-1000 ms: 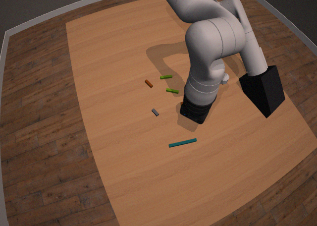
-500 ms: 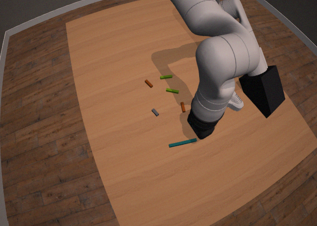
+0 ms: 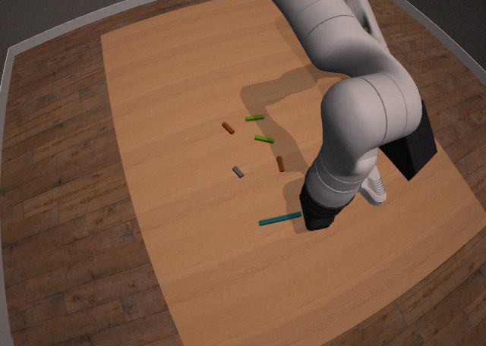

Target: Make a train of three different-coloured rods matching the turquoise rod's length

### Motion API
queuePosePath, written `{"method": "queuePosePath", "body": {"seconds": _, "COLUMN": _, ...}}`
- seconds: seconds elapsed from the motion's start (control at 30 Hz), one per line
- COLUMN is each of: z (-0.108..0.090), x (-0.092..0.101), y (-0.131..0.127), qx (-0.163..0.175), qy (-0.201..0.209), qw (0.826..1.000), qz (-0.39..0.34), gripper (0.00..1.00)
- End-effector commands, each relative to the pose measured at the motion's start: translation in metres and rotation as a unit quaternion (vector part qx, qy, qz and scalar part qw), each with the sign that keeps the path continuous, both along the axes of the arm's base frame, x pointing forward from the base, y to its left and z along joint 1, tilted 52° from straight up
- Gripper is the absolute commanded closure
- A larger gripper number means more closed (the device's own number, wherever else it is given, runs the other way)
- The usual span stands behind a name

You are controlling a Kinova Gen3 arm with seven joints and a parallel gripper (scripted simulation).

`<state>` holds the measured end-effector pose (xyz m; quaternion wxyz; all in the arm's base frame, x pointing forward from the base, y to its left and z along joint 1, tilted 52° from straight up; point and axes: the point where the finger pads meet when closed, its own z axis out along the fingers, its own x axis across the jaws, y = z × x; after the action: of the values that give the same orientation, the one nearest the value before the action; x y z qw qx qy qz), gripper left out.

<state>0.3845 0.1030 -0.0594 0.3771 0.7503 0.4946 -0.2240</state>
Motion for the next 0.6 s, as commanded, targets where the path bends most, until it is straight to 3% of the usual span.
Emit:
{"method": "queuePosePath", "body": {"seconds": 0.0, "z": -0.0049, "x": 0.0003, "y": 0.0053, "qx": 0.000, "qy": -0.012, "qw": 1.000, "qz": -0.005, "gripper": 0.76}}
{"method": "queuePosePath", "body": {"seconds": 0.57, "z": -0.0086, "x": 0.0020, "y": 0.0085, "qx": 0.001, "qy": -0.031, "qw": 0.999, "qz": -0.018, "gripper": 0.76}}
